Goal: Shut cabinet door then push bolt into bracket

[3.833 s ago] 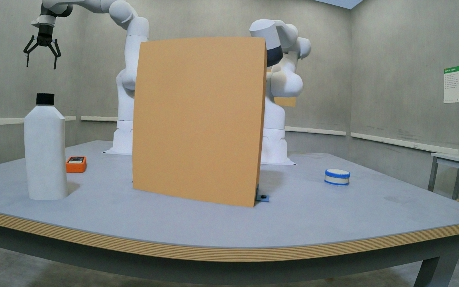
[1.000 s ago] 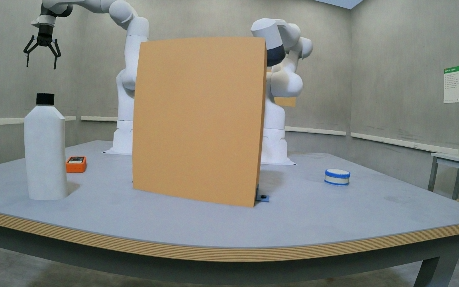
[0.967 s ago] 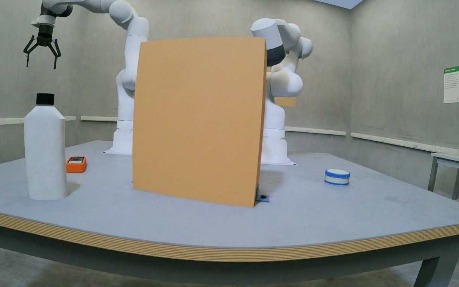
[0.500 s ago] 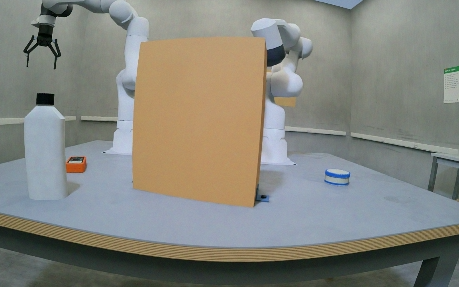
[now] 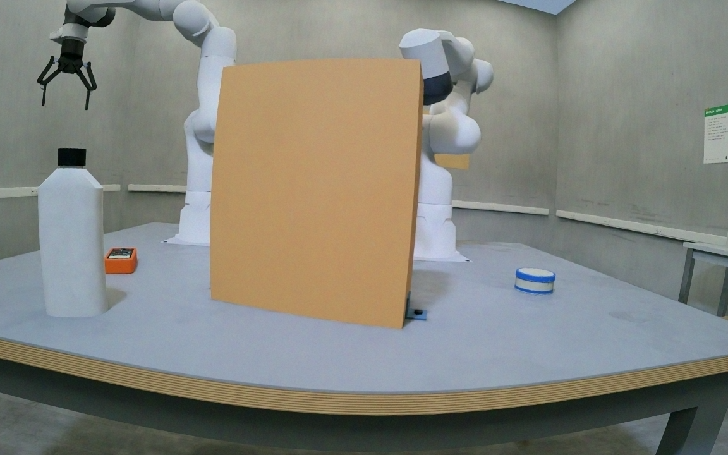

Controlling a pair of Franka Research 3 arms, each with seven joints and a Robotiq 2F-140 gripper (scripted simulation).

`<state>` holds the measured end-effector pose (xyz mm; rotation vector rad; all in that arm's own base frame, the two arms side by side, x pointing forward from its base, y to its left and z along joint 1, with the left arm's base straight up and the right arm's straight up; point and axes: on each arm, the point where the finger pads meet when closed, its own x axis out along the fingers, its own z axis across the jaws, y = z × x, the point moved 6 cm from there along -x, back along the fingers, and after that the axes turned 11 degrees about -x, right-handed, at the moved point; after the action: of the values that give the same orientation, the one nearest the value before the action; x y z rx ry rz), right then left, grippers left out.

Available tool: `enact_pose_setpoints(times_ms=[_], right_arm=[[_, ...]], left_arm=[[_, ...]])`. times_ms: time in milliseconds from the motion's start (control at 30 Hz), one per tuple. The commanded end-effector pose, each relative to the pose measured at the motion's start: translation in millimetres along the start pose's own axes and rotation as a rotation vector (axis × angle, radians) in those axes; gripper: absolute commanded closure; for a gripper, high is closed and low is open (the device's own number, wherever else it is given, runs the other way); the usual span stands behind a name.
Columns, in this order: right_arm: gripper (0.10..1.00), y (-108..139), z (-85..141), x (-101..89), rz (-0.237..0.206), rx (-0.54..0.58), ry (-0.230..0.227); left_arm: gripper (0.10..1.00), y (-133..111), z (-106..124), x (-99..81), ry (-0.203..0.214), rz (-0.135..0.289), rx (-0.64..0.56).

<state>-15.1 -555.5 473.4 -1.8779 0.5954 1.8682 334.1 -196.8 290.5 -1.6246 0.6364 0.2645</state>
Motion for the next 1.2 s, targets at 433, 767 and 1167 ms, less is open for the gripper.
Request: enact_pose_setpoints(times_ms=[433, 767, 1167], right_arm=[[0.098, 0.0, 0.0, -0.1, 0.0, 0.0, 0.0], [0.098, 0.0, 0.0, -0.1, 0.0, 0.0, 0.0], [0.098, 0.0, 0.0, -0.1, 0.0, 0.0, 0.0]], left_arm=[[0.999, -13.0, -2.8, -2.3, 0.006, -0.021, 0.004], [0.999, -13.0, -2.8, -2.3, 0.006, -0.021, 0.004], [0.999, -14.3, -1.7, -0.6, 0.017, -0.019, 0.011]])
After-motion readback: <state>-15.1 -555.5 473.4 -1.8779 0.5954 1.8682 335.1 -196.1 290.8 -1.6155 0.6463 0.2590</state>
